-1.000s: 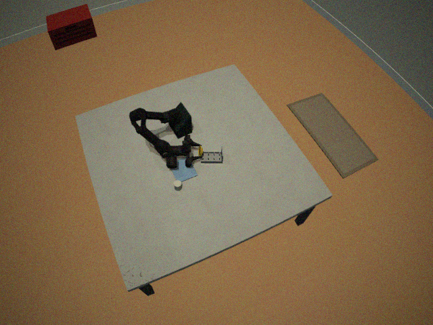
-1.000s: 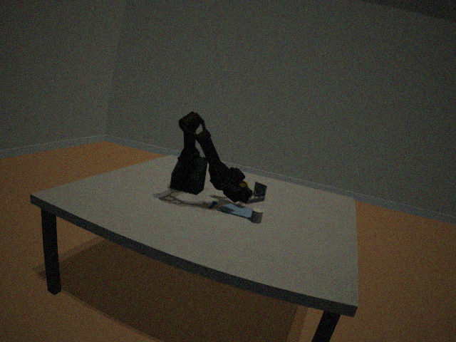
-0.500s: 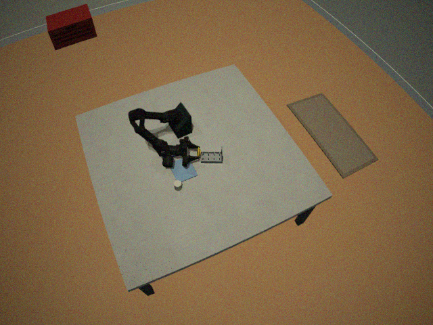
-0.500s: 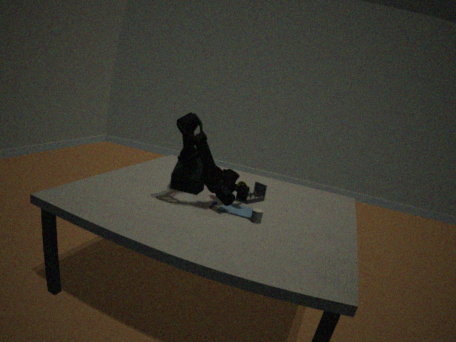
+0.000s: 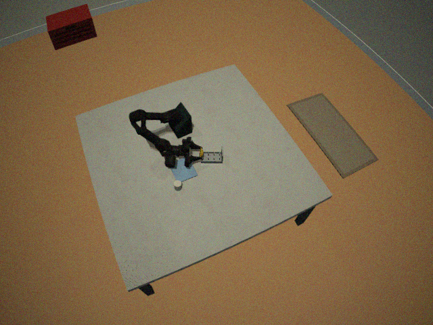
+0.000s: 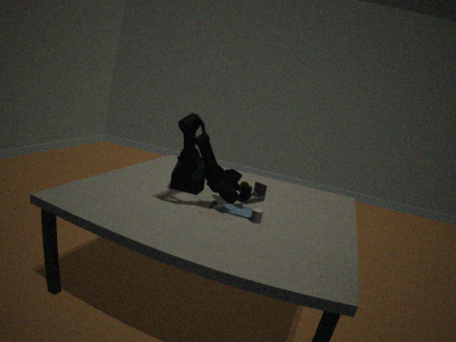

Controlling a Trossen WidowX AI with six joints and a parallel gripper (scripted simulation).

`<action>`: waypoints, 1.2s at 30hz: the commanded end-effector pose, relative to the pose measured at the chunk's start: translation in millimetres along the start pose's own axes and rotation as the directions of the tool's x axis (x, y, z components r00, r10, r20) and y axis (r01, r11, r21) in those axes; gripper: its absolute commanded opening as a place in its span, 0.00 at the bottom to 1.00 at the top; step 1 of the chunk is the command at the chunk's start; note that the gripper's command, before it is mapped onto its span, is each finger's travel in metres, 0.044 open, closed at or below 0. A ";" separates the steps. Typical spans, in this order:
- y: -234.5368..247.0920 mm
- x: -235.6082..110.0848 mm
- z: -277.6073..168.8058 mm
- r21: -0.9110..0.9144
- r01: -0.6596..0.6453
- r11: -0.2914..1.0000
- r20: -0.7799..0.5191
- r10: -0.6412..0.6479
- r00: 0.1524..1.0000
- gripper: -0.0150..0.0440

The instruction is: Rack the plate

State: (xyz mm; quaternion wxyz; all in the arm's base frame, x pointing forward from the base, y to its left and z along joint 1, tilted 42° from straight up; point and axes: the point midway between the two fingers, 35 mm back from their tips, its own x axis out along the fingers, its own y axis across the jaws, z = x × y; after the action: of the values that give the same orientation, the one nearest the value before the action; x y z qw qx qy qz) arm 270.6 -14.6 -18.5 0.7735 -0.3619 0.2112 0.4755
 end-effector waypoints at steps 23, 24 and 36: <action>8.2 34.5 6.1 -0.012 0.006 1.000 0.003 -0.006 1.000 0.25; 8.2 34.5 6.1 -0.012 0.006 1.000 0.003 -0.006 1.000 0.25; 13.0 36.9 -10.7 -0.004 -0.001 1.000 -0.004 0.001 1.000 0.25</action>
State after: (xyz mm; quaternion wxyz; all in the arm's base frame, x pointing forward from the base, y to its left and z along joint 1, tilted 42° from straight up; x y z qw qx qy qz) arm 276.3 2.0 -55.3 0.7731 -0.3635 0.2101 0.4754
